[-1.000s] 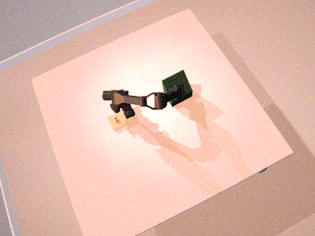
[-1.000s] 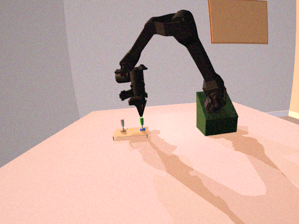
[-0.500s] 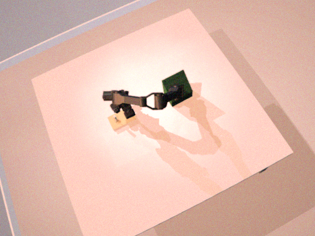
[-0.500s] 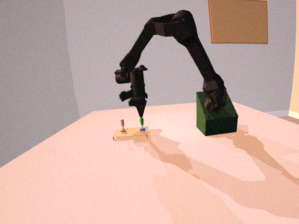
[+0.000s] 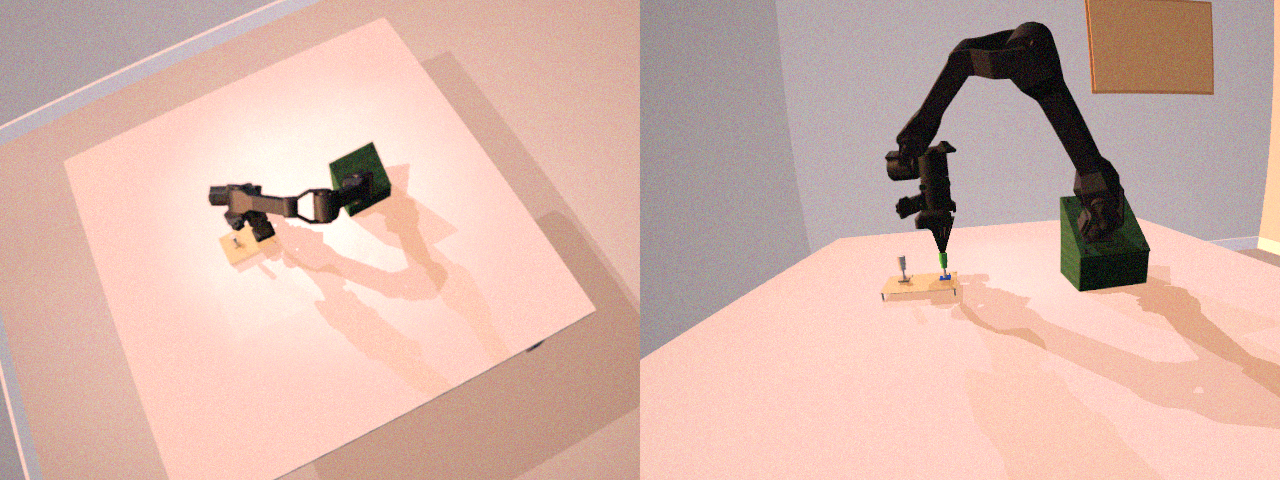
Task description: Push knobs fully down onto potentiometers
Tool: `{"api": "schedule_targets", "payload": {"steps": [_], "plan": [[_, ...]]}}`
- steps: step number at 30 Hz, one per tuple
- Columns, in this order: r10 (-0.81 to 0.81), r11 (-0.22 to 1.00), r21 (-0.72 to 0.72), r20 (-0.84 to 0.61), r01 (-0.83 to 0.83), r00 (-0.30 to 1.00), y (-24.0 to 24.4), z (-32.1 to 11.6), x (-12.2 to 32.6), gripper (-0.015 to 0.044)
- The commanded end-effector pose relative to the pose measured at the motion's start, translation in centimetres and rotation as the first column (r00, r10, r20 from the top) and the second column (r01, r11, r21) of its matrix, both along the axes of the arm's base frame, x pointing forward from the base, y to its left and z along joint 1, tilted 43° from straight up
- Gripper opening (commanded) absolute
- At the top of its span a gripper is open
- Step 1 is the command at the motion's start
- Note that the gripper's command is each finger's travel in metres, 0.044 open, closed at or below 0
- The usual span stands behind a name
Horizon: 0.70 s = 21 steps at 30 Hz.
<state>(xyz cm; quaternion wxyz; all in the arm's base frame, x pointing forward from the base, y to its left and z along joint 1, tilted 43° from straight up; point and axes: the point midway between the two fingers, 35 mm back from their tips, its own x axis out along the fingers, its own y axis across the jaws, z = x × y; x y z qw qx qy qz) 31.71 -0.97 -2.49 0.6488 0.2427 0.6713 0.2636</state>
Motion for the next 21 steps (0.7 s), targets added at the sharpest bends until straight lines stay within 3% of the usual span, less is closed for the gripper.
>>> {"api": "schedule_targets", "payload": {"steps": [1, 21], "plan": [[-0.004, 1.000, 0.003, -0.001, 0.004, 1.000, 0.01, 0.03, 0.03, 0.0000], [-0.004, 1.000, 0.003, -0.001, 0.004, 1.000, 0.35, -0.33, 0.00, 0.0000]]}}
